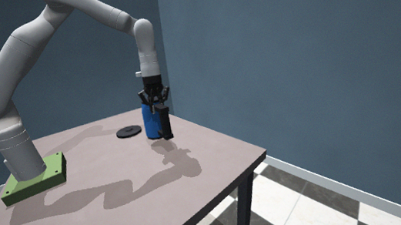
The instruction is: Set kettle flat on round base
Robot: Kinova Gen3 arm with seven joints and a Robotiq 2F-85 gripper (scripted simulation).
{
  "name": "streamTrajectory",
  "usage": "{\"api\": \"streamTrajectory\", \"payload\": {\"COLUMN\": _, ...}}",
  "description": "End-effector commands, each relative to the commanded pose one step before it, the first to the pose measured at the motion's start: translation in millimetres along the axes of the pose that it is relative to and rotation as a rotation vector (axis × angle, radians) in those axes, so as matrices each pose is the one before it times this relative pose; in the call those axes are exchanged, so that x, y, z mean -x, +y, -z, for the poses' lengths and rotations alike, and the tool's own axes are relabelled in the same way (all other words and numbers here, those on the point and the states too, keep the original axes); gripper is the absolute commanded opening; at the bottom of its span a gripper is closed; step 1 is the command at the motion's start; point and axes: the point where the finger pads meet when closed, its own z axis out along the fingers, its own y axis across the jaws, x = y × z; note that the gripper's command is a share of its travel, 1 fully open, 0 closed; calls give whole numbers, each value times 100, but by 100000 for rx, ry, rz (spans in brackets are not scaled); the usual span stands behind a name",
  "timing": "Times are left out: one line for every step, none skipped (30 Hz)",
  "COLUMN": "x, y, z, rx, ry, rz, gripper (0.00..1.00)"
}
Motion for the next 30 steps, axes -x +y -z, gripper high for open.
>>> {"api": "streamTrajectory", "payload": {"x": 10, "y": 53, "z": 114, "rx": 247, "ry": -22, "rz": 1, "gripper": 0}}
{"api": "streamTrajectory", "payload": {"x": -2, "y": -1, "z": 0, "rx": 0, "ry": 0, "rz": 0, "gripper": 0}}
{"api": "streamTrajectory", "payload": {"x": -4, "y": -1, "z": 0, "rx": 0, "ry": 0, "rz": 0, "gripper": 0}}
{"api": "streamTrajectory", "payload": {"x": -6, "y": -2, "z": 0, "rx": 0, "ry": 0, "rz": 0, "gripper": 0}}
{"api": "streamTrajectory", "payload": {"x": -9, "y": -3, "z": 0, "rx": 0, "ry": 0, "rz": 0, "gripper": 0}}
{"api": "streamTrajectory", "payload": {"x": -12, "y": -4, "z": 0, "rx": 0, "ry": 0, "rz": 0, "gripper": 0}}
{"api": "streamTrajectory", "payload": {"x": -16, "y": -5, "z": 0, "rx": 0, "ry": 0, "rz": 0, "gripper": 0}}
{"api": "streamTrajectory", "payload": {"x": -20, "y": -6, "z": 0, "rx": 0, "ry": 0, "rz": 0, "gripper": 0}}
{"api": "streamTrajectory", "payload": {"x": -25, "y": -7, "z": 0, "rx": 0, "ry": 0, "rz": 0, "gripper": 0}}
{"api": "streamTrajectory", "payload": {"x": -30, "y": -9, "z": 0, "rx": 0, "ry": 0, "rz": 0, "gripper": 0}}
{"api": "streamTrajectory", "payload": {"x": -35, "y": -10, "z": 0, "rx": 0, "ry": 0, "rz": 0, "gripper": 0}}
{"api": "streamTrajectory", "payload": {"x": -41, "y": -12, "z": 0, "rx": 0, "ry": 0, "rz": 0, "gripper": 0}}
{"api": "streamTrajectory", "payload": {"x": -47, "y": -14, "z": 0, "rx": 0, "ry": 0, "rz": 0, "gripper": 0}}
{"api": "streamTrajectory", "payload": {"x": 0, "y": 0, "z": 0, "rx": 0, "ry": 0, "rz": 0, "gripper": 0}}
{"api": "streamTrajectory", "payload": {"x": 0, "y": 0, "z": 0, "rx": 0, "ry": 0, "rz": 0, "gripper": 0}}
{"api": "streamTrajectory", "payload": {"x": -53, "y": -16, "z": 0, "rx": 0, "ry": 0, "rz": 0, "gripper": 0}}
{"api": "streamTrajectory", "payload": {"x": -60, "y": -18, "z": 0, "rx": 0, "ry": 0, "rz": 0, "gripper": 0}}
{"api": "streamTrajectory", "payload": {"x": -67, "y": -20, "z": 0, "rx": 0, "ry": 0, "rz": 0, "gripper": 0}}
{"api": "streamTrajectory", "payload": {"x": -74, "y": -23, "z": 0, "rx": 0, "ry": 0, "rz": 0, "gripper": 0}}
{"api": "streamTrajectory", "payload": {"x": -81, "y": -25, "z": 0, "rx": 0, "ry": 0, "rz": 0, "gripper": 0}}
{"api": "streamTrajectory", "payload": {"x": -88, "y": -28, "z": 0, "rx": 0, "ry": 0, "rz": 0, "gripper": 0}}
{"api": "streamTrajectory", "payload": {"x": -96, "y": -30, "z": 0, "rx": 0, "ry": 0, "rz": 0, "gripper": 0}}
{"api": "streamTrajectory", "payload": {"x": -103, "y": -33, "z": 0, "rx": 0, "ry": 0, "rz": 0, "gripper": 0}}
{"api": "streamTrajectory", "payload": {"x": -111, "y": -35, "z": 0, "rx": 0, "ry": 0, "rz": 0, "gripper": 0}}
{"api": "streamTrajectory", "payload": {"x": -120, "y": -36, "z": 0, "rx": 0, "ry": 0, "rz": 0, "gripper": 0}}
{"api": "streamTrajectory", "payload": {"x": -128, "y": -38, "z": 0, "rx": 0, "ry": 0, "rz": 0, "gripper": 0}}
{"api": "streamTrajectory", "payload": {"x": -136, "y": -41, "z": 0, "rx": 0, "ry": 0, "rz": 0, "gripper": 0}}
{"api": "streamTrajectory", "payload": {"x": -144, "y": -44, "z": 0, "rx": 0, "ry": 0, "rz": 0, "gripper": 0}}
{"api": "streamTrajectory", "payload": {"x": -152, "y": -47, "z": 0, "rx": 0, "ry": 0, "rz": 0, "gripper": 0}}
{"api": "streamTrajectory", "payload": {"x": -160, "y": -51, "z": 0, "rx": 0, "ry": 0, "rz": 0, "gripper": 0}}
